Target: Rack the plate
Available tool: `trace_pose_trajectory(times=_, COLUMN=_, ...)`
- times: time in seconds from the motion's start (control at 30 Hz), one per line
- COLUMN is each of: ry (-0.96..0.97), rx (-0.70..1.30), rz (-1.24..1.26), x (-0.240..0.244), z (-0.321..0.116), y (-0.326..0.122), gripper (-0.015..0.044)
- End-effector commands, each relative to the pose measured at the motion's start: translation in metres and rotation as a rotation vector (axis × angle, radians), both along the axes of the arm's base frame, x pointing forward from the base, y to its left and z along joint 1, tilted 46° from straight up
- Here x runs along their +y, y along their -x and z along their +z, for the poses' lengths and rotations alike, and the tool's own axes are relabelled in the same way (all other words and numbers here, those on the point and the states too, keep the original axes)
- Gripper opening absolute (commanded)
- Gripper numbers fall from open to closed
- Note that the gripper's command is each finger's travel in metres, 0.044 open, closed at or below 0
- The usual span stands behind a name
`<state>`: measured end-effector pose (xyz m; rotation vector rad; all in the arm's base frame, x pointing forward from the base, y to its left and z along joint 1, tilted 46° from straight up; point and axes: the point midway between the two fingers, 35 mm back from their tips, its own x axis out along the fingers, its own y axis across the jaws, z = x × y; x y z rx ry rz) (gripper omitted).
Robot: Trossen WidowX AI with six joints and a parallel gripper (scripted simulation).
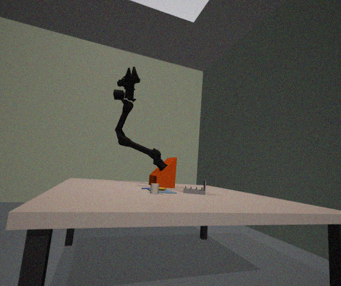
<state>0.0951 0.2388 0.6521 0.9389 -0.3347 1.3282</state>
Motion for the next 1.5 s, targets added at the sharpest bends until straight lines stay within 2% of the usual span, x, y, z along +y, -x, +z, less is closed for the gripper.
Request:
trace_pose_trajectory(times=0.0, ry=0.089, rx=0.037, rz=-0.088, x=0.019, z=-0.024, y=-0.027, gripper=0.04)
trace_pose_trajectory(times=0.4, ry=0.307, rx=0.148, rz=-0.327, x=0.047, z=-0.09, y=-0.105, gripper=0.04)
trace_pose_trajectory(times=0.87, ry=0.567, rx=0.229, rz=-0.571, x=0.044, z=-0.167, y=-0.174, gripper=0.04)
trace_pose_trajectory(times=1.47, ry=0.964, rx=0.425, rz=-0.808, x=0.005, z=-0.298, y=-0.257, gripper=0.04)
